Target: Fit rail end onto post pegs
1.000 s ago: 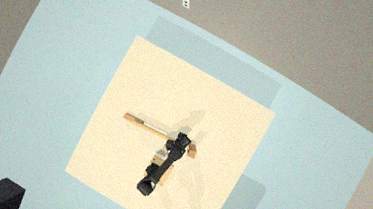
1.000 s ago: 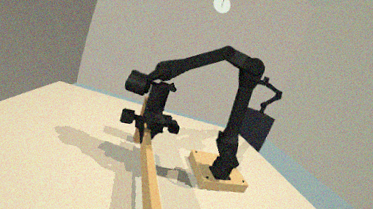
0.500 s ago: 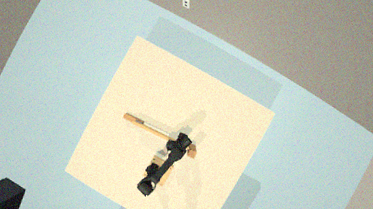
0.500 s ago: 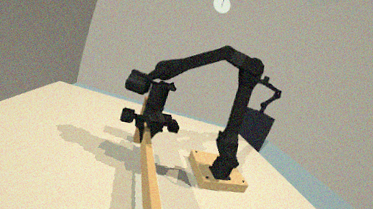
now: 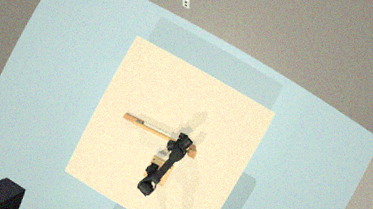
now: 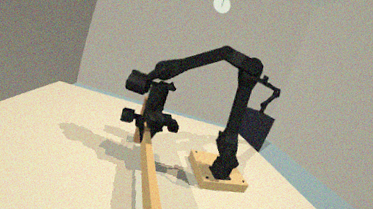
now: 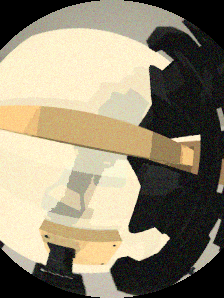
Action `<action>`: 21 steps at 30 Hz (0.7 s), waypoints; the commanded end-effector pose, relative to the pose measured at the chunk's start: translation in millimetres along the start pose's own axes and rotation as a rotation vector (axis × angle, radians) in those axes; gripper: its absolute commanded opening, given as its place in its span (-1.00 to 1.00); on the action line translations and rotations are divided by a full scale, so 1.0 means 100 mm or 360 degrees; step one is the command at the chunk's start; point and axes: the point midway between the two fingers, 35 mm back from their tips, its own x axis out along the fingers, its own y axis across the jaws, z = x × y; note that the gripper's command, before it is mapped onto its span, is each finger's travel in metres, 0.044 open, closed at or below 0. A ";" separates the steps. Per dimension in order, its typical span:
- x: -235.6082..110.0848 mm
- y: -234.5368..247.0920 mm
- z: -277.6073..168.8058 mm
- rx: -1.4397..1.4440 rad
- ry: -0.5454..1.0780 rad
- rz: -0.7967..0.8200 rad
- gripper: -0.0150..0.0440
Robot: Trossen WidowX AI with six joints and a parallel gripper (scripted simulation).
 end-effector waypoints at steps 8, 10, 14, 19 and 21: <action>-0.02 -0.01 -0.06 -0.0002 0.0012 -0.0010 -0.49; -0.02 -0.01 -0.06 -0.0002 0.0012 -0.0010 -0.49; -0.03 -0.02 -0.08 -0.0002 0.0012 -0.0010 -0.49; -0.04 -0.02 -0.09 -0.0002 0.0012 -0.0010 -0.49; -0.04 -0.02 -0.09 -0.0002 0.0012 -0.0010 -0.49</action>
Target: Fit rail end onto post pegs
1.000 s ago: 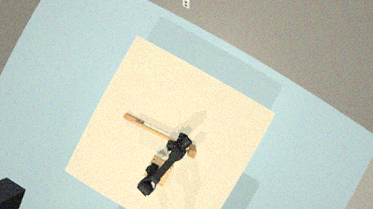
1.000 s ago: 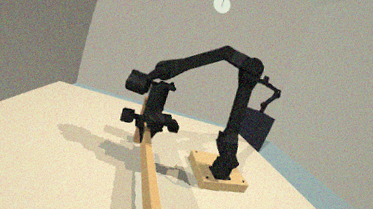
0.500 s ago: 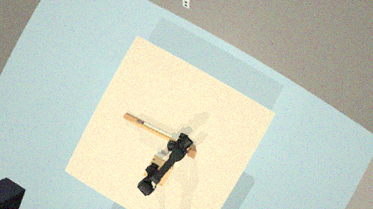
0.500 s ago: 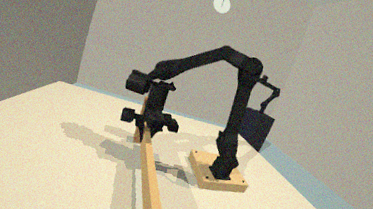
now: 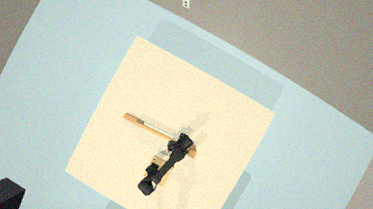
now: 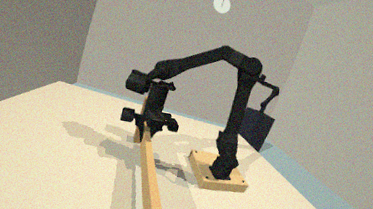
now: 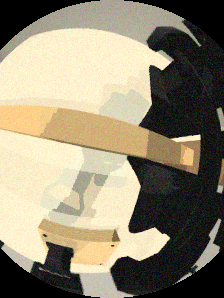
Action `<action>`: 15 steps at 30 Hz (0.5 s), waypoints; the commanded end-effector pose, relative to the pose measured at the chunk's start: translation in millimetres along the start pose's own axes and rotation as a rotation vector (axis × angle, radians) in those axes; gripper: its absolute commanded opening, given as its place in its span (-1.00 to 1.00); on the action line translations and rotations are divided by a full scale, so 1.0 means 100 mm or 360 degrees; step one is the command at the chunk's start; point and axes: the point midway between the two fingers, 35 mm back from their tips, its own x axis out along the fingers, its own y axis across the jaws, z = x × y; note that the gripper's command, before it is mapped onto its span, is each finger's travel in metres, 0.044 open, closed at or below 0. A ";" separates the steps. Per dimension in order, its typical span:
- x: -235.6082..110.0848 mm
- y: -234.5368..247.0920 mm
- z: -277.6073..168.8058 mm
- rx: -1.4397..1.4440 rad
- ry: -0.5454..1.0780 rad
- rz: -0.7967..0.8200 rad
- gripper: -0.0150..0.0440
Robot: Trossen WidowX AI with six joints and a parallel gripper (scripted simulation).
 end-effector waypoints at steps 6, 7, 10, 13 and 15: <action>-0.03 -0.01 -0.04 0.0003 0.0016 -0.0009 -0.49; -0.03 -0.01 -0.04 0.0003 0.0016 -0.0009 -0.49; -0.03 -0.01 -0.03 0.0003 0.0016 -0.0009 -0.49; -0.04 -0.01 -0.04 0.0003 0.0016 -0.0009 -0.49; -0.04 -0.01 -0.04 0.0003 0.0016 -0.0009 -0.49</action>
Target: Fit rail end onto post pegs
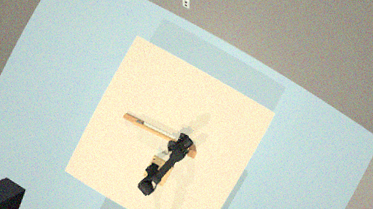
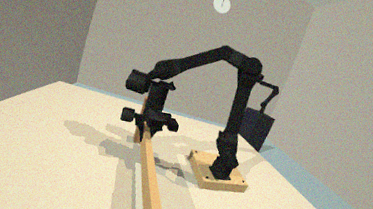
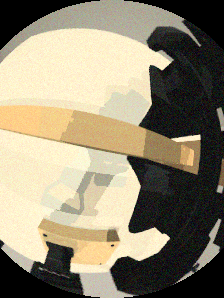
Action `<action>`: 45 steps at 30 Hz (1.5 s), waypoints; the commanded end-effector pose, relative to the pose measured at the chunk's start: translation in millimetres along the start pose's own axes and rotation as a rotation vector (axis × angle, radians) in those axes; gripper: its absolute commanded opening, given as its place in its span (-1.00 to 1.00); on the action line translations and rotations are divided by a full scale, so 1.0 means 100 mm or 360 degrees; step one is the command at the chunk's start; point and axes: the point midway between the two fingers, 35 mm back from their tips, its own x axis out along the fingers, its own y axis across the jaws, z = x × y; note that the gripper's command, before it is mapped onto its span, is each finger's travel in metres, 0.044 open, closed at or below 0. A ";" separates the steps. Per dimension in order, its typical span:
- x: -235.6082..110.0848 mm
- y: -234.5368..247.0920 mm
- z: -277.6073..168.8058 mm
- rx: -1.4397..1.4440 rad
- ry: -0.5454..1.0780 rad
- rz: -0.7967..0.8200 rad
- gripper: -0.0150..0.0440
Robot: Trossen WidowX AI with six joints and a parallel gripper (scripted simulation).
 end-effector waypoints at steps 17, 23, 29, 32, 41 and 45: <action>-0.03 -0.01 -0.05 0.0004 0.0018 -0.0010 -0.49; -0.03 -0.01 -0.04 0.0004 0.0018 -0.0010 -0.49; -0.03 -0.01 -0.02 0.0004 0.0017 -0.0010 -0.49; -0.02 -0.01 -0.01 0.0004 0.0017 -0.0010 -0.49; -0.02 -0.01 0.01 0.0004 0.0017 -0.0010 -0.49; -0.01 -0.01 0.03 0.0004 0.0017 -0.0010 -0.49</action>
